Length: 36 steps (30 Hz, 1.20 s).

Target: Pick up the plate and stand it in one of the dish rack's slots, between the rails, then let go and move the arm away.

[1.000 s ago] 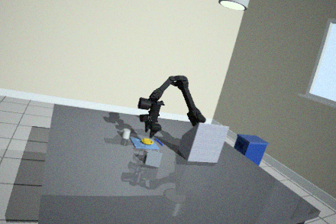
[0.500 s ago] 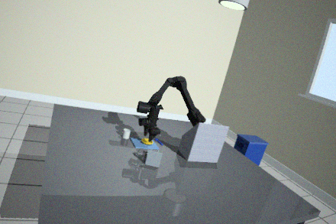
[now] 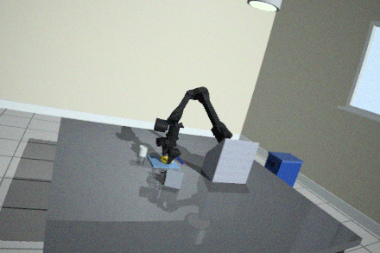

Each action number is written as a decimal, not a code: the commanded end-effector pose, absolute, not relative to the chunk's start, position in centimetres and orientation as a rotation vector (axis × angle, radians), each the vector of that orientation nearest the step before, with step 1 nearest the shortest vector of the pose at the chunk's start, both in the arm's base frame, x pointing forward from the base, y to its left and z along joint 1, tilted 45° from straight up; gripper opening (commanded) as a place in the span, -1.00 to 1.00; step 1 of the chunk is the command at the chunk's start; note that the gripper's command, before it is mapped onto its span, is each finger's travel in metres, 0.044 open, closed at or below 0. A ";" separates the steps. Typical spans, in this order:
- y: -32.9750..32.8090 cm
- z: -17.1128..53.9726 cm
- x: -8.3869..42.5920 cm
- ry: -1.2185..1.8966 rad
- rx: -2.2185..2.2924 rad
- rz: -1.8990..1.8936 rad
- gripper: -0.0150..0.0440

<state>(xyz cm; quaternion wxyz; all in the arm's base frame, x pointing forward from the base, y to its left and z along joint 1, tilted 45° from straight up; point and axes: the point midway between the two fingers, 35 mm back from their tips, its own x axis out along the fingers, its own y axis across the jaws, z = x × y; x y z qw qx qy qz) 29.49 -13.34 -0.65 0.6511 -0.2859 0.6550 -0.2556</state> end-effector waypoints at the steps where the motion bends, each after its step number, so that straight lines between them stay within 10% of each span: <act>1: -13.5 -1.0 29.3 1.495 -0.652 -0.573 0.86; 18: -13.5 -1.0 29.3 1.495 -0.652 -0.573 0.64; 30: -9.6 2.1 30.5 1.496 -0.638 -0.556 -0.43; 36: -7.0 4.2 30.9 1.498 -0.634 -0.552 -0.49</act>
